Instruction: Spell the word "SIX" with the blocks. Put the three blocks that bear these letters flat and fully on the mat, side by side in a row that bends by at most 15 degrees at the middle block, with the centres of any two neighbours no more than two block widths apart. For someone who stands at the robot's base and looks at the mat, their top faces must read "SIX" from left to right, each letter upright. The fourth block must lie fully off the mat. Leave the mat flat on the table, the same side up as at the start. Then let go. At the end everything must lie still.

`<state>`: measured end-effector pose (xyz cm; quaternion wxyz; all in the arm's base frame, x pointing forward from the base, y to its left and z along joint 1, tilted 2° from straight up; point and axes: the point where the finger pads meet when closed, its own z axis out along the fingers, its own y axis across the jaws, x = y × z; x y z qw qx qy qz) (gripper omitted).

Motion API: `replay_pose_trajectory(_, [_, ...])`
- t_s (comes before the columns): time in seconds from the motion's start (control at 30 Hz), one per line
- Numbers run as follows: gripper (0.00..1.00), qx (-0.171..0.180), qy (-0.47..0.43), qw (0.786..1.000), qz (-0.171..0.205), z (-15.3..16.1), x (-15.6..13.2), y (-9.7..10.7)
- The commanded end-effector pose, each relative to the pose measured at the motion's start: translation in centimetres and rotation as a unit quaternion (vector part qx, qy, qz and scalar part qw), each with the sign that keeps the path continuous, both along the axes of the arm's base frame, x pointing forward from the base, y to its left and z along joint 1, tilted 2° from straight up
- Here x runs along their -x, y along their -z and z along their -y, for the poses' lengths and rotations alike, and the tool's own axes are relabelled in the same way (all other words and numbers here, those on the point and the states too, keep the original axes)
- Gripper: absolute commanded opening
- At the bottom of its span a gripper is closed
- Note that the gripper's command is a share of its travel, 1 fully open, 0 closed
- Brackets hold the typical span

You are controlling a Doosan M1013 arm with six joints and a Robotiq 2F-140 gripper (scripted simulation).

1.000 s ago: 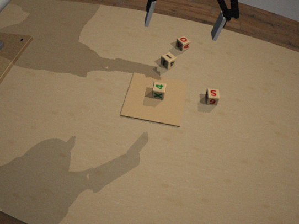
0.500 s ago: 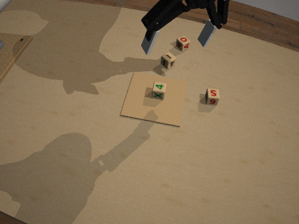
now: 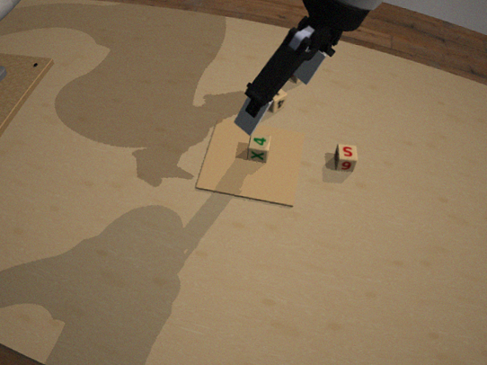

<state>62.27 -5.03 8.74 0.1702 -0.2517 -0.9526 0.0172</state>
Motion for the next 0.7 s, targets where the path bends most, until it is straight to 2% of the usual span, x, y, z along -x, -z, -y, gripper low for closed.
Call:
replay_pose_trajectory(0.0, [1.0,-0.016,-0.037,0.999,-0.002,0.3,0.2,0.7])
replay_pose_trajectory(0.33, [1.0,-0.062,-0.146,0.987,-0.01,0.6,0.9,2.7])
replay_pose_trajectory(0.67, [1.0,-0.071,-0.169,0.983,-0.011,0.7,1.1,3.1])
